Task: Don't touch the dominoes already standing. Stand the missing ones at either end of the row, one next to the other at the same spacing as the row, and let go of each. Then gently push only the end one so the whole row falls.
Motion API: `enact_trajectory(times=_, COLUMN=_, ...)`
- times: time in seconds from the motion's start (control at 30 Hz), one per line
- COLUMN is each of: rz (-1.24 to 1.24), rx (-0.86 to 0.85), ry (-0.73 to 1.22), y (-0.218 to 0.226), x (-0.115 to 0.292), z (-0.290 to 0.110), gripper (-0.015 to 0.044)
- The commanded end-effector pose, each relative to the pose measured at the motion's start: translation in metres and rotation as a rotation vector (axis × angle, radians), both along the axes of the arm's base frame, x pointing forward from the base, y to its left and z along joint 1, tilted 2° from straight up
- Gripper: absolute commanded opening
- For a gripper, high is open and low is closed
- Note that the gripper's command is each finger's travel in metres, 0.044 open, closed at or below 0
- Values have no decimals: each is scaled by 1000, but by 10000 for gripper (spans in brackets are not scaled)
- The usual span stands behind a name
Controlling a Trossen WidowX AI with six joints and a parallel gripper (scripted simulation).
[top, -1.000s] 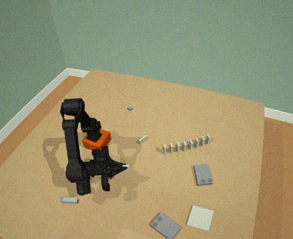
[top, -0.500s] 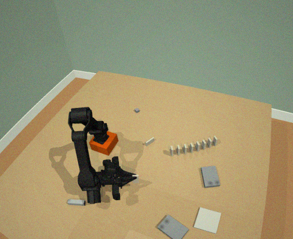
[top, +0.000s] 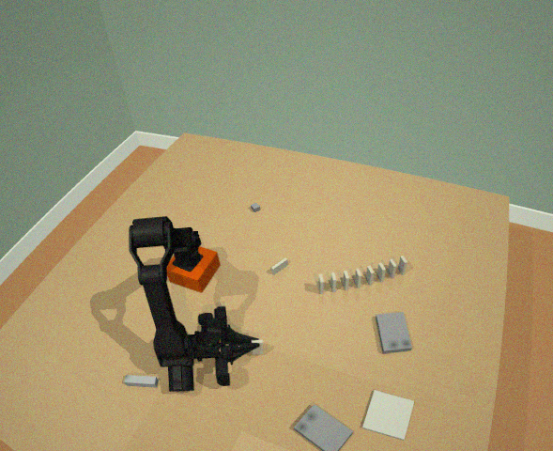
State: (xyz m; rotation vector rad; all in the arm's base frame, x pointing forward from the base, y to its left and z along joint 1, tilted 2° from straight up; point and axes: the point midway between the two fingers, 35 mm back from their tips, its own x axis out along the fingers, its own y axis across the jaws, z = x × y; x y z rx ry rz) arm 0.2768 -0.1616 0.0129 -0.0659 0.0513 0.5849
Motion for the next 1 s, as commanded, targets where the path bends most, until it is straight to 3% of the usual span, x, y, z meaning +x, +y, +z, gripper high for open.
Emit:
enact_trajectory(times=0.0, rz=-1, rx=17, ry=6, y=2, x=-1, z=-6, gripper=22)
enact_trajectory(times=0.3, rz=-1, rx=17, ry=6, y=2, x=-1, z=-6, gripper=22)
enact_trajectory(times=0.83, rz=-1, rx=16, ry=6, y=2, x=-1, z=-4, gripper=440)
enact_trajectory(times=0.97, rz=-1, rx=5, ry=2, y=1, x=-1, z=37, gripper=440)
